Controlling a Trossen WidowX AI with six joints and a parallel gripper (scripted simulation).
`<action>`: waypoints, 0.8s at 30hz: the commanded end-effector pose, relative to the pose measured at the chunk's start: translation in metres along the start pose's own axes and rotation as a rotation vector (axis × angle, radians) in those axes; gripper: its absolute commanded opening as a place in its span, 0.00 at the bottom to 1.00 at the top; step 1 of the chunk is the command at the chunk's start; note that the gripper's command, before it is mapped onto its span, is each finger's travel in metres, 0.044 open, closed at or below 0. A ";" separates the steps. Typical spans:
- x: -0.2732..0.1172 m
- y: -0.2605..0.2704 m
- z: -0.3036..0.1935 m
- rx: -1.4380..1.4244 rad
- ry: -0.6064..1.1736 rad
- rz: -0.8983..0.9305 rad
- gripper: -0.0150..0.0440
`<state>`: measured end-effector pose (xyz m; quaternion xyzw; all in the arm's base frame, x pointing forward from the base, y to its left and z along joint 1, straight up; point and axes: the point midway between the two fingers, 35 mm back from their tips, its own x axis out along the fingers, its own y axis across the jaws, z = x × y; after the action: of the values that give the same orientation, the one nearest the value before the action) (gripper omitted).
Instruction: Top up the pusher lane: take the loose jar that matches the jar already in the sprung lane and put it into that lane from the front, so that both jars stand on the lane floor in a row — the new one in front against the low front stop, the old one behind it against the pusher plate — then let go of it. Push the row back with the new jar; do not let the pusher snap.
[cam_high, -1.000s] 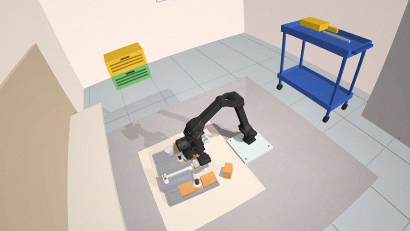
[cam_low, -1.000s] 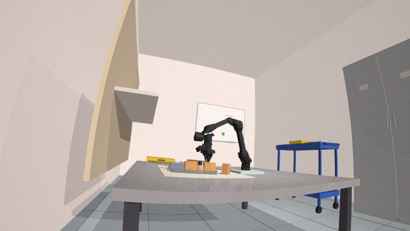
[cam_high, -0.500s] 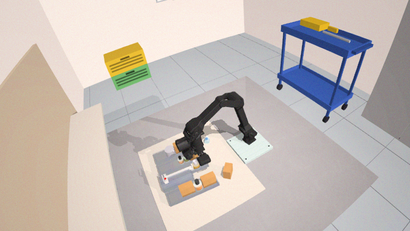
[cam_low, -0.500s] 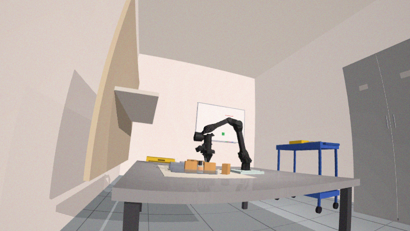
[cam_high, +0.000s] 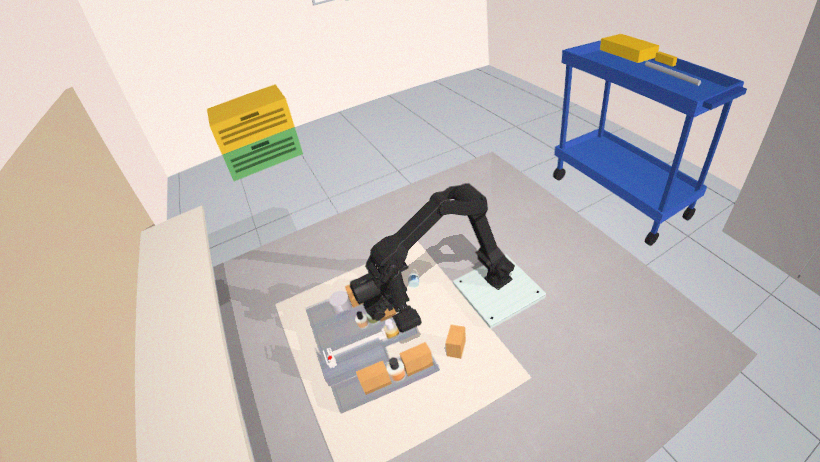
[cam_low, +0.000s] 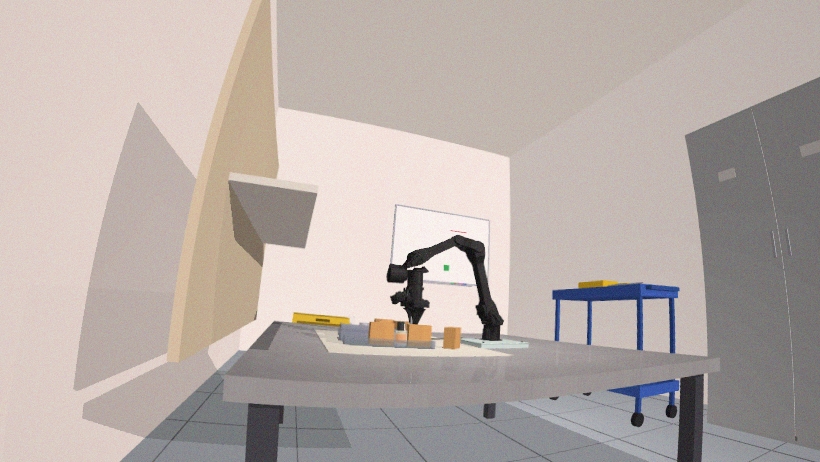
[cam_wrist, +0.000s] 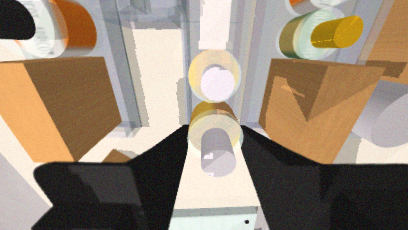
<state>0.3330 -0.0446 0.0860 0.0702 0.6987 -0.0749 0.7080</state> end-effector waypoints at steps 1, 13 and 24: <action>0.000 0.000 0.006 -0.003 -0.023 0.003 0.25; 0.005 0.000 0.006 -0.003 -0.023 0.003 0.25; 0.009 0.000 0.006 -0.003 -0.023 0.003 0.25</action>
<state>0.3335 -0.0447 0.0773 0.0702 0.6981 -0.0749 0.7086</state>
